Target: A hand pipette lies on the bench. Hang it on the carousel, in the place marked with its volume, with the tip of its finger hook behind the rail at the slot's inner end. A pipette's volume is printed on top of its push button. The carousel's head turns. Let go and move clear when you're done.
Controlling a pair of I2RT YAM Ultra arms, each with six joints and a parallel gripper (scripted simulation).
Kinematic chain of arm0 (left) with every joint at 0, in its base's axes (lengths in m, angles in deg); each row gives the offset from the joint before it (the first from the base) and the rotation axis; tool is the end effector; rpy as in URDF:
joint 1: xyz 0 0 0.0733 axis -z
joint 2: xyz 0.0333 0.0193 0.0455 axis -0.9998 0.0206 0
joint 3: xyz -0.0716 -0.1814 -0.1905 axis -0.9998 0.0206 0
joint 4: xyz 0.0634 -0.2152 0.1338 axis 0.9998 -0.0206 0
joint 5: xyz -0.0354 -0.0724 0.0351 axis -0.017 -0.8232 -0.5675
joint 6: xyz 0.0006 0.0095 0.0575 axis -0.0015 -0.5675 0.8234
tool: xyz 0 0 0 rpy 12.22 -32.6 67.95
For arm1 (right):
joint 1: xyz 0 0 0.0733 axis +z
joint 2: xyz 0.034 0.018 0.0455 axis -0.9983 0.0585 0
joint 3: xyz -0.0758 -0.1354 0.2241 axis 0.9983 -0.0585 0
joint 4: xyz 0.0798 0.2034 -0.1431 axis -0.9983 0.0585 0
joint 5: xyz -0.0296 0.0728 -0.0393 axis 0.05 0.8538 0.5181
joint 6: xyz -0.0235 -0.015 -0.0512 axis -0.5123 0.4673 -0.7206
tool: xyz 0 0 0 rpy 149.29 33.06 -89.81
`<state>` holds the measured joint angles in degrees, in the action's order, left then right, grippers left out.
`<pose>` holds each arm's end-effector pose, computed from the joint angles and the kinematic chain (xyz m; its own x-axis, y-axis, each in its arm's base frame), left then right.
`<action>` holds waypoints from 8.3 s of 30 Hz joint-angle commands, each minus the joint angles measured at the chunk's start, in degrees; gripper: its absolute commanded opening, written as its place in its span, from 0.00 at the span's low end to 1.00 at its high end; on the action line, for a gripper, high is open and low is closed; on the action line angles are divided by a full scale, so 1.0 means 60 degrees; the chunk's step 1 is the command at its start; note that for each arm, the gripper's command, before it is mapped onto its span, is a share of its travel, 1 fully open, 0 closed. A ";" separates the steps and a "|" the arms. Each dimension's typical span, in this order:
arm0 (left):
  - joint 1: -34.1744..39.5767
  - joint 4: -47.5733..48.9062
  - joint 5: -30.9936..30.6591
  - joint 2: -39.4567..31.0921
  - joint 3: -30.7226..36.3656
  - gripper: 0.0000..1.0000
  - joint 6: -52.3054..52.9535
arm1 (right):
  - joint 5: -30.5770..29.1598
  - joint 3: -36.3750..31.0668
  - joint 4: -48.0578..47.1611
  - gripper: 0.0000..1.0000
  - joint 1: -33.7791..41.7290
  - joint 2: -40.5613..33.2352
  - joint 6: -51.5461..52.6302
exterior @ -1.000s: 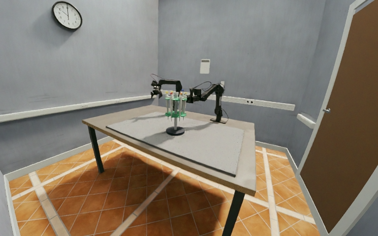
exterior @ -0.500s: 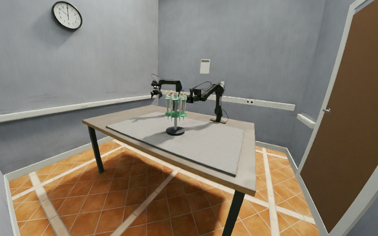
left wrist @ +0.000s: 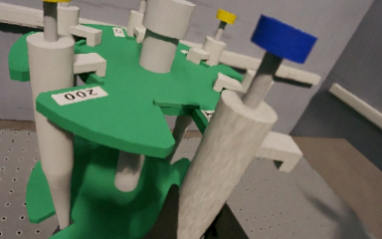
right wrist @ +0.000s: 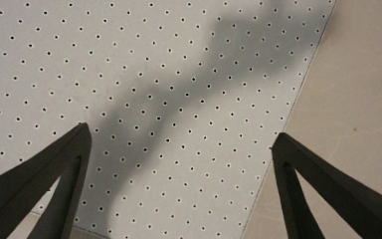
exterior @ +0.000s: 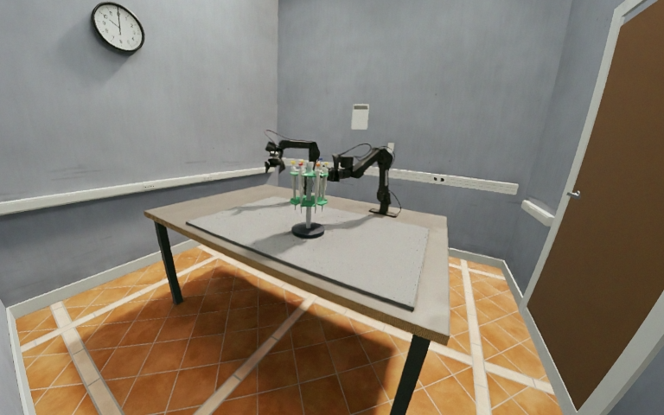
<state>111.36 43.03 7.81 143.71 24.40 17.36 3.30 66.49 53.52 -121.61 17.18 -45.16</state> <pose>0.3750 -0.1488 0.2925 -0.0087 0.0016 -1.0000 0.2641 0.9645 -0.0007 0.2145 -0.1189 0.3453 -0.6669 -0.2761 -0.6921 -0.3860 0.9225 0.0039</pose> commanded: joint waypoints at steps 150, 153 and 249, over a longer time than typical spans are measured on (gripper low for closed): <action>0.0242 -0.0282 0.2124 0.1208 -0.1896 0.12 0.0056 | 0.0202 0.0103 -0.0135 1.00 -0.0117 0.0036 -0.0065; 0.0242 -0.0282 0.2124 0.1208 -0.1896 0.12 0.0056 | 0.0202 0.0103 -0.0135 1.00 -0.0117 0.0036 -0.0065; 0.0930 -0.0472 0.4577 0.1667 -0.2576 0.12 0.0054 | 0.0202 0.0103 -0.0135 1.00 -0.0117 0.0036 -0.0065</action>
<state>117.48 40.18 34.06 154.47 10.78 17.36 3.30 66.49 53.52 -121.61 17.18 -45.16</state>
